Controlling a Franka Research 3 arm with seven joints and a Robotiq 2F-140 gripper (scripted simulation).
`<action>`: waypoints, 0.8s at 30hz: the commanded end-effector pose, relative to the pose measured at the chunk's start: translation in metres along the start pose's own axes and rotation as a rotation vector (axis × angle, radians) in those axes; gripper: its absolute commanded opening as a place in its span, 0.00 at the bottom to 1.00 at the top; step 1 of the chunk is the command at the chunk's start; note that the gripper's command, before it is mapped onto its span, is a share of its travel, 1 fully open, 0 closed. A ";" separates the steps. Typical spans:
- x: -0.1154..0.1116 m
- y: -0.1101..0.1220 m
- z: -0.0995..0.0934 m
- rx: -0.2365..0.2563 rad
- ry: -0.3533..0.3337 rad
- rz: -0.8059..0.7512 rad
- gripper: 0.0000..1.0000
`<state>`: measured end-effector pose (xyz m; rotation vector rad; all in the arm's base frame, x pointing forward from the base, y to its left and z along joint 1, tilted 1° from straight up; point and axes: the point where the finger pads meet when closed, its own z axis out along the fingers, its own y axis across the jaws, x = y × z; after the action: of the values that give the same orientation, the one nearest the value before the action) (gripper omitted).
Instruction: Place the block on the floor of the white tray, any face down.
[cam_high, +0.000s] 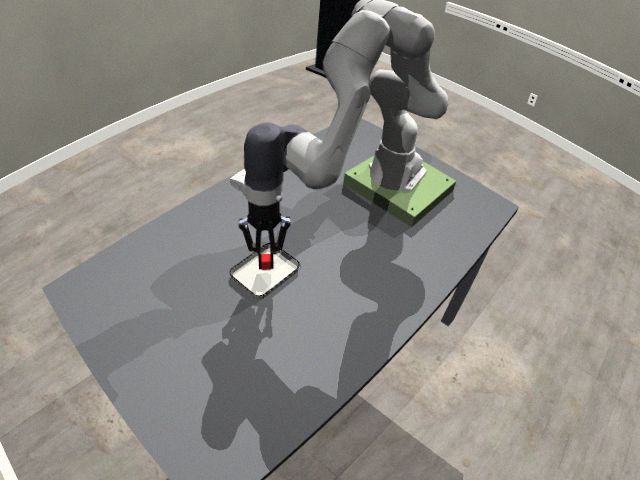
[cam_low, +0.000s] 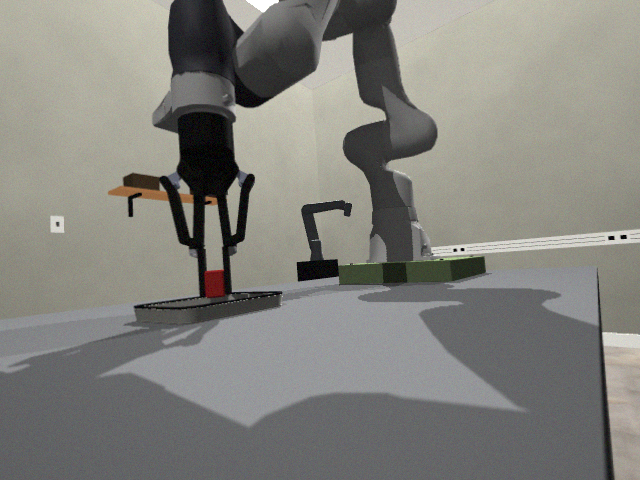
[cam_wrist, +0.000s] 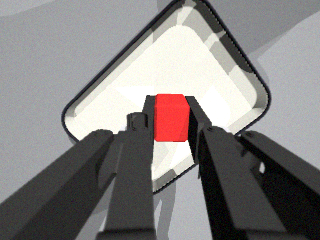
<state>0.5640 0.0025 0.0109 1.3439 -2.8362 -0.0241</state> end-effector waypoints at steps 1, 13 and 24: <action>-0.003 -0.004 0.007 0.009 -0.009 -0.006 0.10; -0.003 -0.004 0.016 0.009 -0.009 -0.006 0.10; -0.003 -0.004 0.016 0.009 -0.009 -0.006 0.10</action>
<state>0.5680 0.0027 -0.0043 1.3511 -2.8432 -0.0190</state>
